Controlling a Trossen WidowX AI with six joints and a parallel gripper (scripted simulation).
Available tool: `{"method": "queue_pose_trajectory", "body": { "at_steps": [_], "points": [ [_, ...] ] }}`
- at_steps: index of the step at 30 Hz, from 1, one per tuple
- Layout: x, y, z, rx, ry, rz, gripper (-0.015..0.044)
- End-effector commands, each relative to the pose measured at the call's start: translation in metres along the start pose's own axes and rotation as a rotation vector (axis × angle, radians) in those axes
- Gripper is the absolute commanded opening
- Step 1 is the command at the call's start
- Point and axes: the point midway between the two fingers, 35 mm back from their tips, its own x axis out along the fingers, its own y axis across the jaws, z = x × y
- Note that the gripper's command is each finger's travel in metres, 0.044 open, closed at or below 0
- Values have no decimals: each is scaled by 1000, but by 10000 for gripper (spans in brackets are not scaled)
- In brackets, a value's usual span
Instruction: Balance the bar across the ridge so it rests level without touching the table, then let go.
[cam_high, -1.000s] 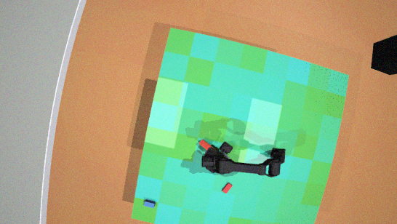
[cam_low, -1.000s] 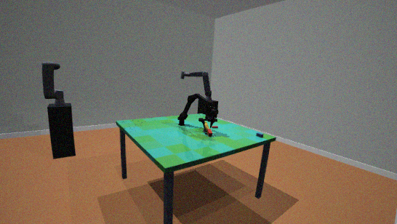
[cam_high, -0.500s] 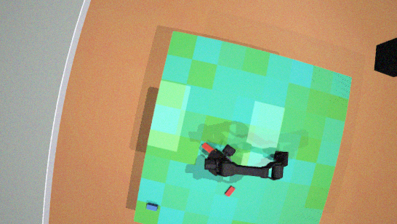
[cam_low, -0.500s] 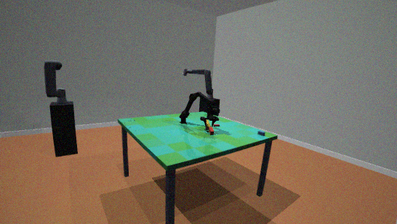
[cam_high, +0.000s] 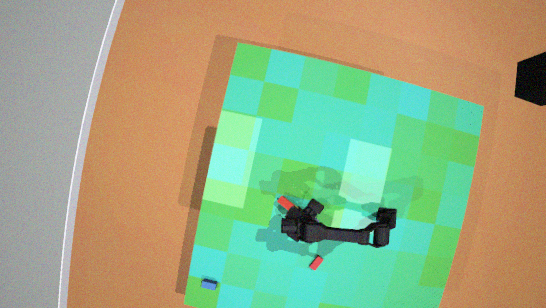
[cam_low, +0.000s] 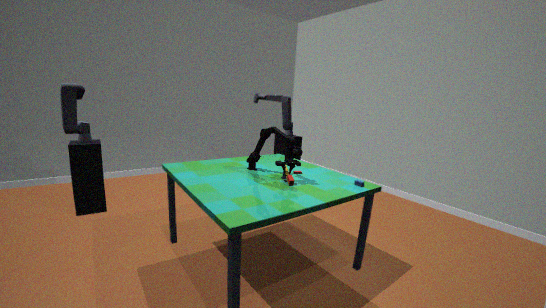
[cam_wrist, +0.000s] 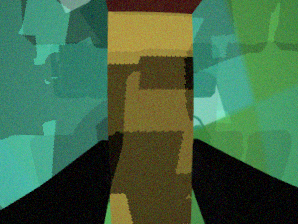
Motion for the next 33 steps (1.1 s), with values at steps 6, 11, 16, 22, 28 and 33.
{"method": "queue_pose_trajectory", "body": {
  "at_steps": [6, 11, 16, 22, 28, 33],
  "points": [
    [-12, 1, 2, 0, -5, 3, 0],
    [-25, 2, 3, 1, -10, 6, 0],
    [-38, 3, 4, 1, -15, 10, 0],
    [-54, 3, 4, 2, -20, 14, 0],
    [-70, 2, 4, 2, -26, 18, 0],
    [-83, 2, 3, 3, -31, 21, 0]
  ]
}}
